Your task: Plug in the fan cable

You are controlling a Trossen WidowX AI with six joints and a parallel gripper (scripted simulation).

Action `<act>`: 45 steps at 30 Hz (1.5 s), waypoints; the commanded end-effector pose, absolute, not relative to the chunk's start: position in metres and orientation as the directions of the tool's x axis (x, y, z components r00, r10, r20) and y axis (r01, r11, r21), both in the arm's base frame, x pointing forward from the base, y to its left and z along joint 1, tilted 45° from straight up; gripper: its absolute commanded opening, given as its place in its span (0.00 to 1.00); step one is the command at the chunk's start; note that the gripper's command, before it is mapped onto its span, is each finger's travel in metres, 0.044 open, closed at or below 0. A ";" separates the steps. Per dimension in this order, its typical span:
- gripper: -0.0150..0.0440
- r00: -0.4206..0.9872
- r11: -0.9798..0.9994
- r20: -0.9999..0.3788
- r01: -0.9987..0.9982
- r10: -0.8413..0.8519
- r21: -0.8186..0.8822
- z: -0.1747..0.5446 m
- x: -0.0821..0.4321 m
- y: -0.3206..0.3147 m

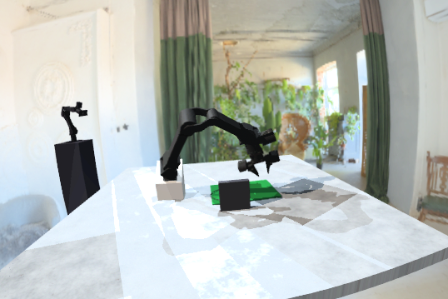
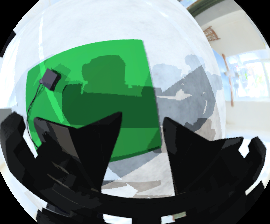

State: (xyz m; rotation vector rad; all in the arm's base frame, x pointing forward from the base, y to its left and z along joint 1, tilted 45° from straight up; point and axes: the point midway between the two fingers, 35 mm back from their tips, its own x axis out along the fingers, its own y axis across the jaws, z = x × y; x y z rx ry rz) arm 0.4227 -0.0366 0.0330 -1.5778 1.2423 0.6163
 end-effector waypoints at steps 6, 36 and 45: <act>0.61 0.136 -0.385 -0.757 -0.908 -0.639 0.162 -0.038 0.333 0.028; 0.61 0.174 -0.527 -0.578 -0.666 -0.797 0.527 -0.087 0.279 0.013; 0.61 0.174 -0.527 -0.577 -0.666 -0.798 0.528 -0.097 0.279 0.002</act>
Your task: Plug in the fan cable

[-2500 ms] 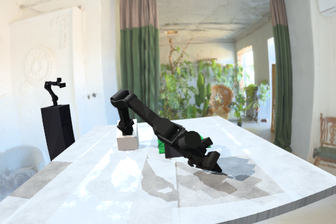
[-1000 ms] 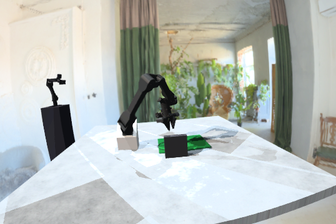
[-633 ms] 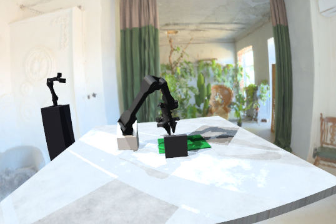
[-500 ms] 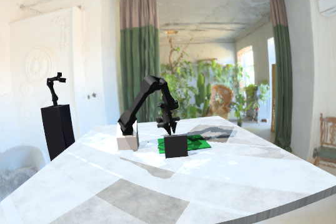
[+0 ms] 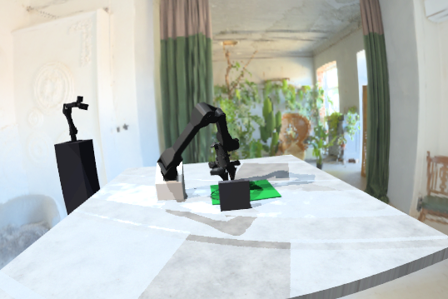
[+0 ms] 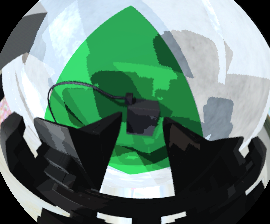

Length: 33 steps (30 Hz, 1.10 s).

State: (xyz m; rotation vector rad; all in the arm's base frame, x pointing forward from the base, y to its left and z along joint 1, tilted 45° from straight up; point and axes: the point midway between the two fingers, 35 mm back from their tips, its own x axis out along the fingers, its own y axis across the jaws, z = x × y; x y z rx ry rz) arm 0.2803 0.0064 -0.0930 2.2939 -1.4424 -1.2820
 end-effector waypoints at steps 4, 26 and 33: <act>0.61 0.173 -0.526 -0.576 -0.666 -0.799 0.529 -0.101 0.278 -0.002; 0.25 0.174 -0.528 -0.581 -0.670 -0.795 0.521 -0.096 0.280 0.003; 0.25 0.174 -0.530 -0.583 -0.668 -0.794 0.522 -0.082 0.281 0.019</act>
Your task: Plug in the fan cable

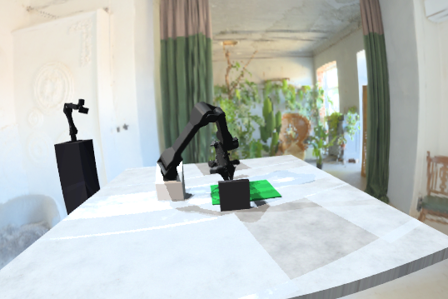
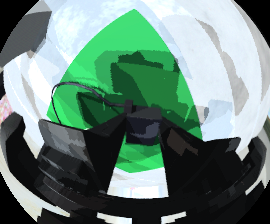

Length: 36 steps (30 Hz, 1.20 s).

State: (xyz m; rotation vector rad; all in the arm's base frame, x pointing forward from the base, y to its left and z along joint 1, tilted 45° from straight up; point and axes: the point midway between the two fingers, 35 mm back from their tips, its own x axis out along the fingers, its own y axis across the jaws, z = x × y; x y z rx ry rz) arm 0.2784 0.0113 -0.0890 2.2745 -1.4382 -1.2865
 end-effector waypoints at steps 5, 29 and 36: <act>0.25 0.174 -0.530 -0.583 -0.667 -0.794 0.523 -0.072 0.281 0.030; 0.25 0.132 -0.444 -0.606 -0.801 -0.784 0.401 -0.042 0.316 0.046; 0.25 0.111 -0.384 -0.620 -0.864 -0.777 0.326 -0.035 0.336 0.042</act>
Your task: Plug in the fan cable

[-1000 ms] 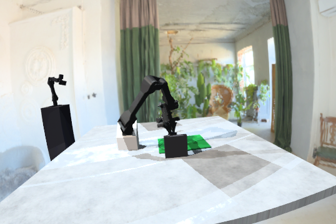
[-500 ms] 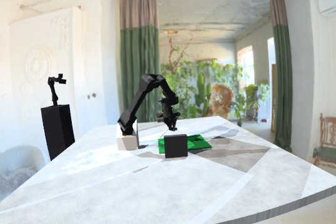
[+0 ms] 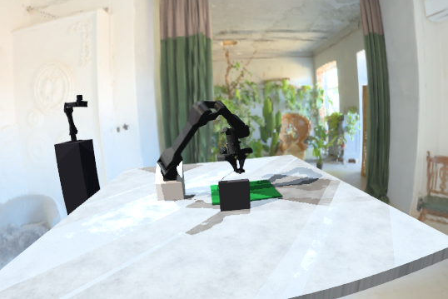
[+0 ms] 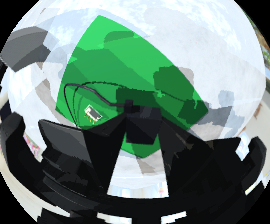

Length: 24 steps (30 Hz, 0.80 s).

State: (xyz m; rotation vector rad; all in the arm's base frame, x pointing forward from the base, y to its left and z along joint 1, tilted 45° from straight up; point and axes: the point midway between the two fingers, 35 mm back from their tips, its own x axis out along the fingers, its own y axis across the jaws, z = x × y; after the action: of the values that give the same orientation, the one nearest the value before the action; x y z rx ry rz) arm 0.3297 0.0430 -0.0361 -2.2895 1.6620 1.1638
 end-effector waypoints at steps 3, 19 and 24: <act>0.25 0.103 -0.355 -0.626 -0.887 -0.773 0.294 -0.032 0.345 0.040; 0.25 0.062 -0.182 -0.655 -0.976 -0.753 0.117 -0.011 0.388 0.021; 0.25 0.050 -0.122 -0.664 -0.991 -0.746 0.061 -0.003 0.401 0.013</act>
State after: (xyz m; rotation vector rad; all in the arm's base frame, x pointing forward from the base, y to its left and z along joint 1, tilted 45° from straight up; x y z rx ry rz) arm 0.3949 0.0163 -0.0055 -1.9585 1.7342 0.8221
